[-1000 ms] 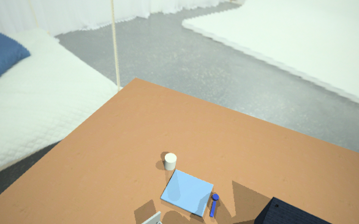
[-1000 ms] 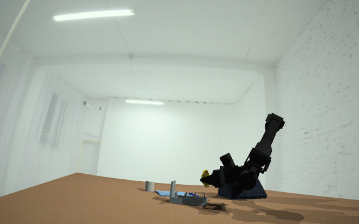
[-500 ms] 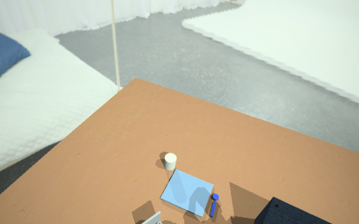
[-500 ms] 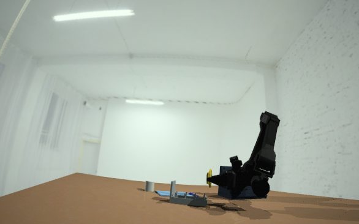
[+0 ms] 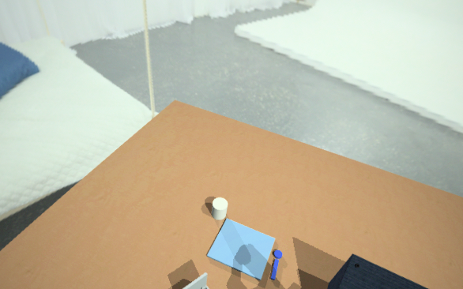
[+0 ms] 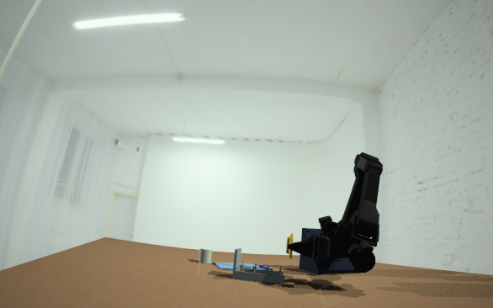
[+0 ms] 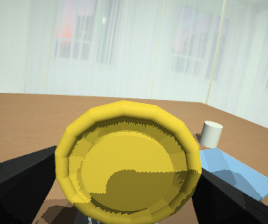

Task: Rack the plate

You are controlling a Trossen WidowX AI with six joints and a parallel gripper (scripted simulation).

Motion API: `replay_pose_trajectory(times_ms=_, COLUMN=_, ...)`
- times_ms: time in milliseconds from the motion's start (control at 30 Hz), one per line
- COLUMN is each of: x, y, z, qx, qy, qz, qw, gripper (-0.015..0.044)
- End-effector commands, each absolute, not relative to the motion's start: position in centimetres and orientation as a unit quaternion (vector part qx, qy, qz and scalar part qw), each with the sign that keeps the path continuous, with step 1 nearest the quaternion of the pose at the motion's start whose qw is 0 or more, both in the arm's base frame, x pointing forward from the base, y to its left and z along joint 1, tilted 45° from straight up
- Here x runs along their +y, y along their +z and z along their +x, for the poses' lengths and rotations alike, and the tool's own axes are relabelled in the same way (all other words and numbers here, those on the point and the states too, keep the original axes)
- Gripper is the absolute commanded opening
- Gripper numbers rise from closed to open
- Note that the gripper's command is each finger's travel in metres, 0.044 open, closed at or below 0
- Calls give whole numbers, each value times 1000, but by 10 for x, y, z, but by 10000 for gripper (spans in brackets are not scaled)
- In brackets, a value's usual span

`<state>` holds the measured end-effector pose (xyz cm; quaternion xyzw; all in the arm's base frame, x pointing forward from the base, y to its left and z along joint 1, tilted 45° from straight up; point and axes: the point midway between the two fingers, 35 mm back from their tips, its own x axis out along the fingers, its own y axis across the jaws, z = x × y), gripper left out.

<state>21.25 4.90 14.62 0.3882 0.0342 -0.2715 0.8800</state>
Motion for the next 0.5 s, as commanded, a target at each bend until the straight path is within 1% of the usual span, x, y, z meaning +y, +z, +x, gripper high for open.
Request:
replay_pose_trajectory(times_ms=0, x=52, y=140, z=216, qx=33, qy=-273, qz=384, qw=882, gripper=0)
replay_pose_trajectory(times_ms=467, x=58, y=121, z=235, qx=32, qy=-272, qz=386, qw=881, gripper=0)
